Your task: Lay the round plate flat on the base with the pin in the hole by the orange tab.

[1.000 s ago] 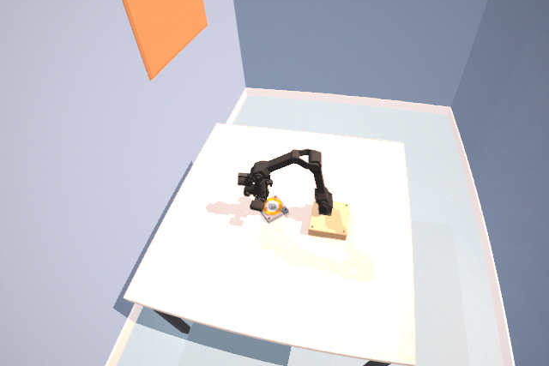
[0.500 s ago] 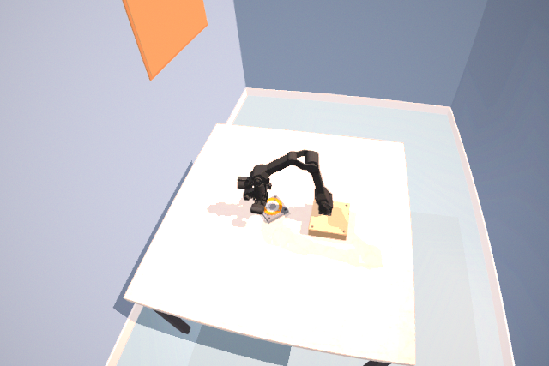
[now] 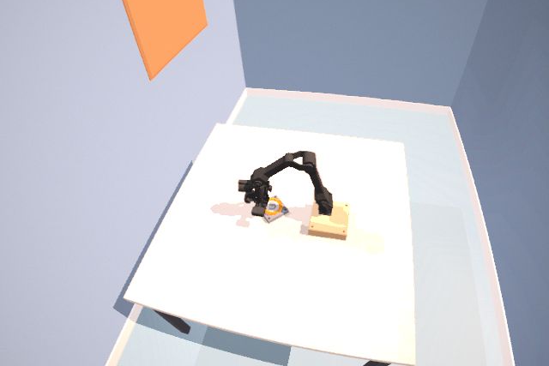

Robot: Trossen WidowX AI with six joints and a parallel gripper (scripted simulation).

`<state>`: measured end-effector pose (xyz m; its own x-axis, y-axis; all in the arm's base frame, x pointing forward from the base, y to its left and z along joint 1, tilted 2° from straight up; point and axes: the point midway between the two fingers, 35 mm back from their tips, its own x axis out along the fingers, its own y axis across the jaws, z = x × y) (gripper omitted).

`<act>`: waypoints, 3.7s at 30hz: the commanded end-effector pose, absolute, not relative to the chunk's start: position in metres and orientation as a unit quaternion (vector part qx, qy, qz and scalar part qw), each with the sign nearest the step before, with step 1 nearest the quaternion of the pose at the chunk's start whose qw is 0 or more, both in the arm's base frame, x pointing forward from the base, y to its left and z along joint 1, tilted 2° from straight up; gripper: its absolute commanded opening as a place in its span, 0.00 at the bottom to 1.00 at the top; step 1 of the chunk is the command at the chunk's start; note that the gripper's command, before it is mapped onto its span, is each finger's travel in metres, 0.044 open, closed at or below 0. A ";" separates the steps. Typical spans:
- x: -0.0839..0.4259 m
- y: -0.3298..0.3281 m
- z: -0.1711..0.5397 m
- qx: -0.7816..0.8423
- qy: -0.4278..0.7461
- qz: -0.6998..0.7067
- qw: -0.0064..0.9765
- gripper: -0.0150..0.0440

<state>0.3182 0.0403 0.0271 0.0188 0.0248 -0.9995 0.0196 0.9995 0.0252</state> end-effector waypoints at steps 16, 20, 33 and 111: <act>0.329 0.023 0.024 0.016 0.702 0.002 0.712 0.25; 0.330 0.020 0.024 0.016 0.702 0.002 0.712 0.25; 0.332 0.012 0.024 0.016 0.702 0.002 0.712 0.25; 0.324 -0.029 0.046 0.014 0.702 0.000 0.712 0.25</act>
<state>0.3213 -0.0275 0.0297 -0.0004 0.0252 -0.9997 0.0223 0.9994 0.0252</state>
